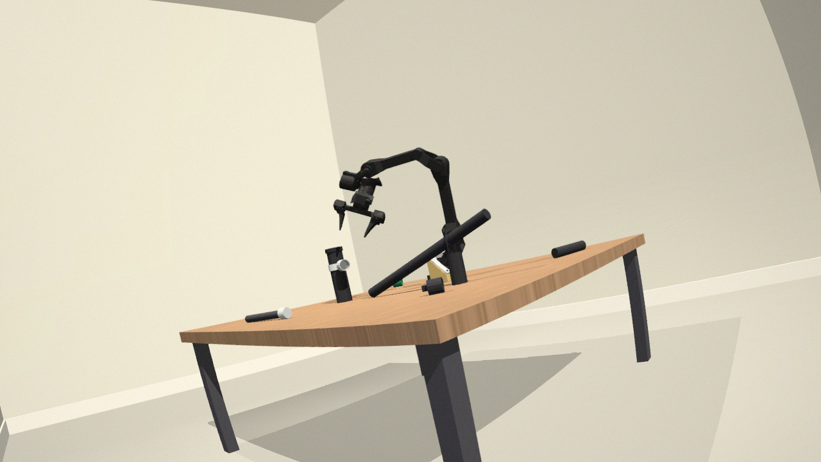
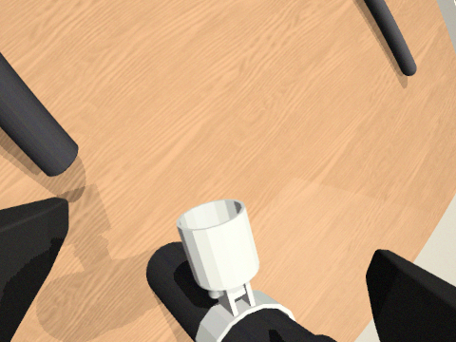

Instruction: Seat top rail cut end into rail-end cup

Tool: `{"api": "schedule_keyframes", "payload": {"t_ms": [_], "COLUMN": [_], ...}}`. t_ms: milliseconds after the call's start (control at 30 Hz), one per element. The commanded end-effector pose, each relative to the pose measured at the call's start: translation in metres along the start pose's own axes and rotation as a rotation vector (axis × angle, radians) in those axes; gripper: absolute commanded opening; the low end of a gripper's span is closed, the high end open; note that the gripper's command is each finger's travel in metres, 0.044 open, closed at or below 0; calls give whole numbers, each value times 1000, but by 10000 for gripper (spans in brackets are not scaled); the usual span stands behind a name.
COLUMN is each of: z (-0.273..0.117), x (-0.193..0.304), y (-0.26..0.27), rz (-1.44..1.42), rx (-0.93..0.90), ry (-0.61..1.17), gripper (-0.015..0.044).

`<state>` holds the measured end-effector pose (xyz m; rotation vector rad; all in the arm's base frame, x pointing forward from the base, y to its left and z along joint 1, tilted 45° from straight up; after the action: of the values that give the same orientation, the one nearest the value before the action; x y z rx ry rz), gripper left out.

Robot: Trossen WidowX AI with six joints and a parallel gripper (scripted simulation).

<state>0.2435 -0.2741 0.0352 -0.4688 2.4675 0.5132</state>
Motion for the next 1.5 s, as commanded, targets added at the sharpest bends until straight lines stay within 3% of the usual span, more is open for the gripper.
{"api": "schedule_keyframes", "payload": {"t_ms": [0,400,667,1467], "z": [26,27,68,100], "x": [30,30,44,45], "y": [-32,-31,-11,-13], "rz": [-400,-400,-400,-401], "rx": [-3,-3,-3,-2], "ry": [28,28,26,27], "gripper": [440,440,440,440]}}
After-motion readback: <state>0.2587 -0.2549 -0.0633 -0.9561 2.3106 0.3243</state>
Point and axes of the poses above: the point midway between the two fingers, 35 mm back from their tips, its own z axis out along the fingers, its own y axis across the jaws, x = y × z, the point moved 2 cm from there along -z, back along the fingers, and after that the axes turned 10 degrees about z, right-handed, at the moved point
